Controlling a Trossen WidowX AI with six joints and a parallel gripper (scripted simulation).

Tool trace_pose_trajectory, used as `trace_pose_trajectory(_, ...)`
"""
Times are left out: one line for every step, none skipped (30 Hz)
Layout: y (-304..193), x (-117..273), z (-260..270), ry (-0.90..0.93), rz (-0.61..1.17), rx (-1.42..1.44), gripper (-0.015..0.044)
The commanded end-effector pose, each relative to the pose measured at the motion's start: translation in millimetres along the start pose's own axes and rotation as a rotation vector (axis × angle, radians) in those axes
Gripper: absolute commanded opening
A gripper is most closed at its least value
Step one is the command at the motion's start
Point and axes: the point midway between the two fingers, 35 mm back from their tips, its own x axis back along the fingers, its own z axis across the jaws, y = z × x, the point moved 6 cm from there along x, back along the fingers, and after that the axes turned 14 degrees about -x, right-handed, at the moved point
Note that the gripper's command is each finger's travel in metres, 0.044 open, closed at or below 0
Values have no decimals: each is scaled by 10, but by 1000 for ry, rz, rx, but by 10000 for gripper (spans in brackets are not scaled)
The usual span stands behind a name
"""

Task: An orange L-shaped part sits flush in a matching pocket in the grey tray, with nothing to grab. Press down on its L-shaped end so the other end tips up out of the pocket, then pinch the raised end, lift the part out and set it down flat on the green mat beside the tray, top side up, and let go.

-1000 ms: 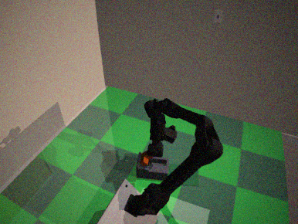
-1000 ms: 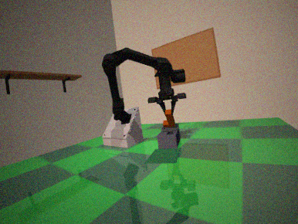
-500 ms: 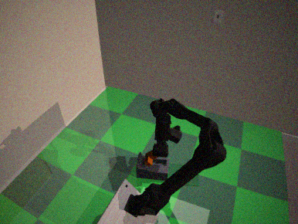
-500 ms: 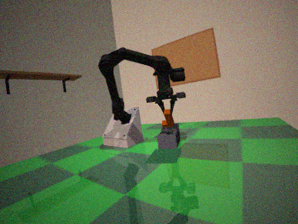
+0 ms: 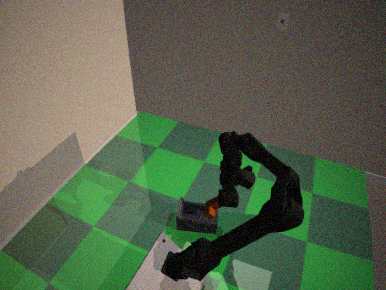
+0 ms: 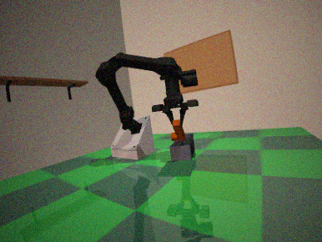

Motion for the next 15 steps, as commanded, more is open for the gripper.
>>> trace_pose_trajectory(221,24,29,9,-2,-6,0)
trace_pose_trajectory(262,24,35,9,-2,-6,0)
trace_pose_trajectory(304,24,41,10,-2,-6,0)
trace_pose_trajectory(345,24,47,10,-2,-6,0)
trace_pose_trajectory(386,24,54,10,-2,-6,0)
trace_pose_trajectory(426,25,60,10,-2,-6,0)
trace_pose_trajectory(467,25,66,10,-3,-6,0)
trace_pose_trajectory(508,25,73,10,-3,-6,0)
trace_pose_trajectory(549,25,79,10,-3,-6,0)
trace_pose_trajectory(590,26,85,10,-3,-6,0)
trace_pose_trajectory(631,26,91,10,-3,-6,0)
trace_pose_trajectory(671,26,97,10,-3,-6,0)
trace_pose_trajectory(712,27,103,10,-3,-6,0)
trace_pose_trajectory(751,27,108,10,-3,-6,0)
trace_pose_trajectory(788,27,112,10,-4,-7,0)
